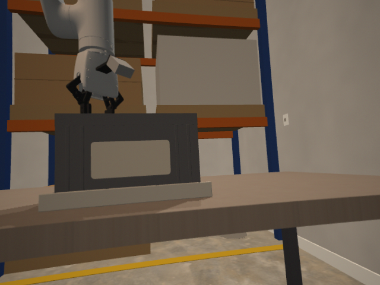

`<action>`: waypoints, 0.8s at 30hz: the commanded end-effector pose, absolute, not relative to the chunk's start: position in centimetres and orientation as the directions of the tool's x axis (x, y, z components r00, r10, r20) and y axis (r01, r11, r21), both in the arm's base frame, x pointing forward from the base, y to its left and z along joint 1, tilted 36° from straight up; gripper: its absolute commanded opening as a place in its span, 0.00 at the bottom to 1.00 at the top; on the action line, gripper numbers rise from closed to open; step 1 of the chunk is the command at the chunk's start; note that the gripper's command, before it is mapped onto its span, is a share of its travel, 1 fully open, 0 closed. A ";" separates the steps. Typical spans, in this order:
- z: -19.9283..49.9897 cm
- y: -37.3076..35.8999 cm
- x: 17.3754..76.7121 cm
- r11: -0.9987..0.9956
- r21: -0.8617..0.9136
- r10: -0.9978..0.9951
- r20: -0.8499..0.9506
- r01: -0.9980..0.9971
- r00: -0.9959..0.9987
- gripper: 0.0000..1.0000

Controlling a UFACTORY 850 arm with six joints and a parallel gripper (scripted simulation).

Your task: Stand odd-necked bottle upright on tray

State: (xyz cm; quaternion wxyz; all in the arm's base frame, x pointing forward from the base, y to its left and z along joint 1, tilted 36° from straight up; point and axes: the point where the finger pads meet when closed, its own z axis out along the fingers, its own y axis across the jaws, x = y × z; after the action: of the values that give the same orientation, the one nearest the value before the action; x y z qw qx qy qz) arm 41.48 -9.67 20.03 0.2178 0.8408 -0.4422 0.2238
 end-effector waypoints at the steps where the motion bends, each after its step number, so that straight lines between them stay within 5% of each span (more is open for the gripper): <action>1: 20.1 -9.7 41.5 -0.514 0.167 -0.646 0.569 -0.841 0.508 0.65; 24: 19.5 -10.0 41.7 -0.514 0.167 -0.646 0.569 -0.841 0.508 0.65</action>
State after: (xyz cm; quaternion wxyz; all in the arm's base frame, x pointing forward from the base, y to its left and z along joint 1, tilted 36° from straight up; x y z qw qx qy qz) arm 41.56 -9.93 19.66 0.2178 0.8408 -0.4422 0.2238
